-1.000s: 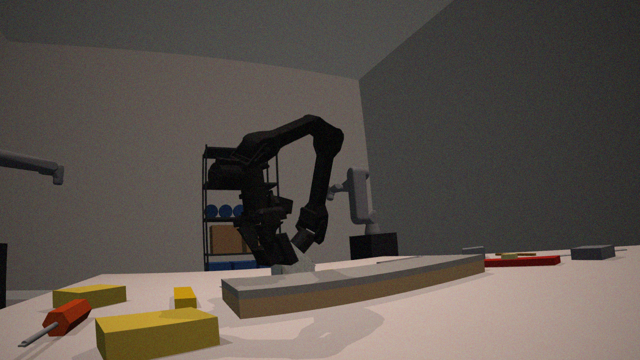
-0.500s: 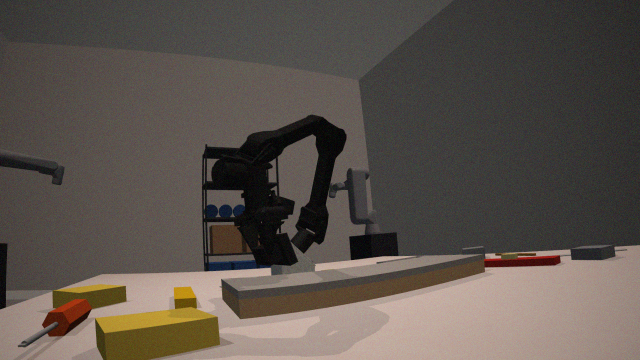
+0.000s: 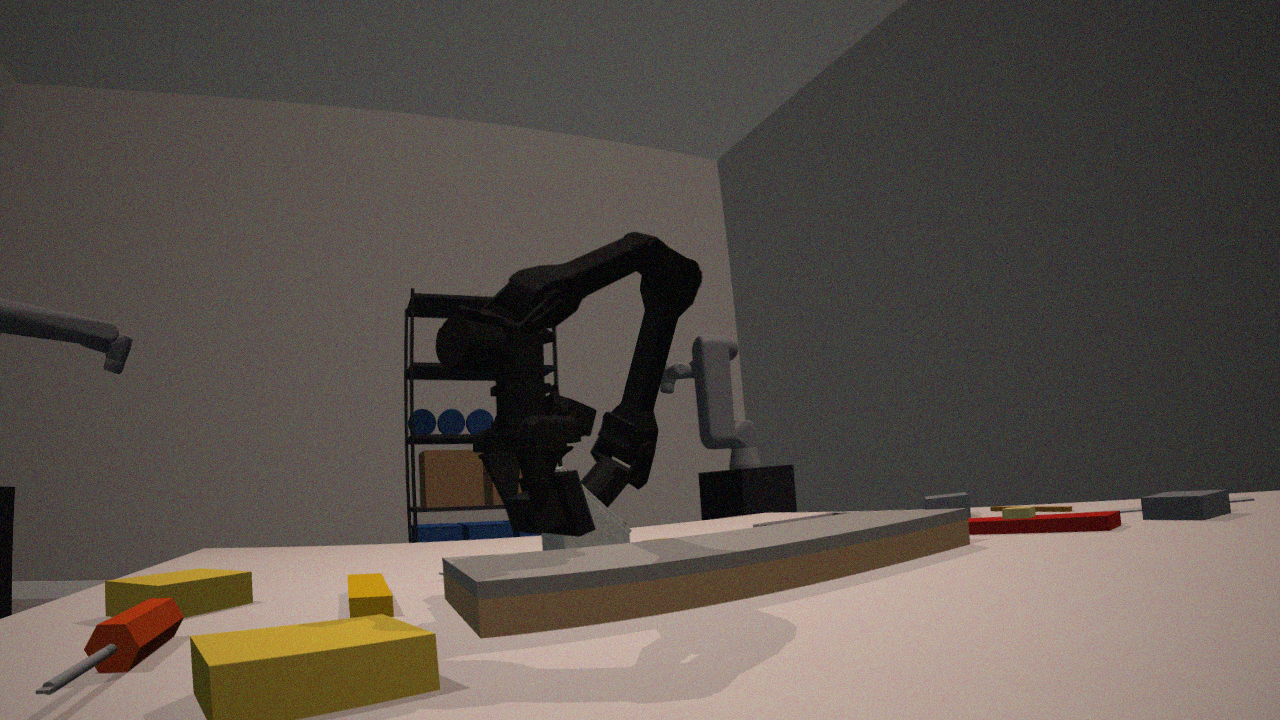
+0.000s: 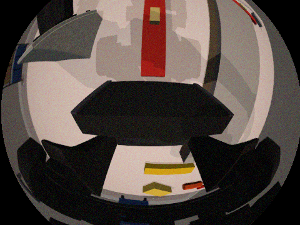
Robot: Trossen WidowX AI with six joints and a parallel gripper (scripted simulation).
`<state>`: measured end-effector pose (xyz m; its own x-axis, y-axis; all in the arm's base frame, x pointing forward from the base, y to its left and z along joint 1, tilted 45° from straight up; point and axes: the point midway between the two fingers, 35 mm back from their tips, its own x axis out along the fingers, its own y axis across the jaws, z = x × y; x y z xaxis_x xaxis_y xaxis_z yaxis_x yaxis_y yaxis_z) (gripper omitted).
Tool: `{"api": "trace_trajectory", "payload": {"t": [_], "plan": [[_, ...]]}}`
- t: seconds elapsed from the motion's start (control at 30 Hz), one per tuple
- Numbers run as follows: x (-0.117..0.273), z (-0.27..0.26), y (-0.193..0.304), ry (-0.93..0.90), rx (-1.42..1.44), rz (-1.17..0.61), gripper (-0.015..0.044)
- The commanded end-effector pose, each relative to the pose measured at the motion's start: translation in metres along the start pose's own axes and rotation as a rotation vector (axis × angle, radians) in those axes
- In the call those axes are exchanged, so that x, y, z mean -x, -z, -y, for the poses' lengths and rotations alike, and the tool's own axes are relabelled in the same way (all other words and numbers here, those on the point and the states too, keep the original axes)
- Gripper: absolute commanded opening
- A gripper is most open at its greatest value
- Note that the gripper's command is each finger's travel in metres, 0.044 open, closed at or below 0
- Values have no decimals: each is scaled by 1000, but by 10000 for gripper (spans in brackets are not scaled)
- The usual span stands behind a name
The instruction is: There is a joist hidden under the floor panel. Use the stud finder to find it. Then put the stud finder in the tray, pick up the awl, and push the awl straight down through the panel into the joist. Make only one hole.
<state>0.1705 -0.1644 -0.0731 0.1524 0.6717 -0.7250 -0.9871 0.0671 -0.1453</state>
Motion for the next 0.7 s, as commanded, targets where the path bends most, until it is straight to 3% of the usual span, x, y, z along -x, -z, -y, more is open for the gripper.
{"api": "trace_trajectory", "payload": {"t": [0.0,0.67], "plan": [[2,1,0,0,-2,-22,0],[0,1,-3,-5,-3,-123,0]]}}
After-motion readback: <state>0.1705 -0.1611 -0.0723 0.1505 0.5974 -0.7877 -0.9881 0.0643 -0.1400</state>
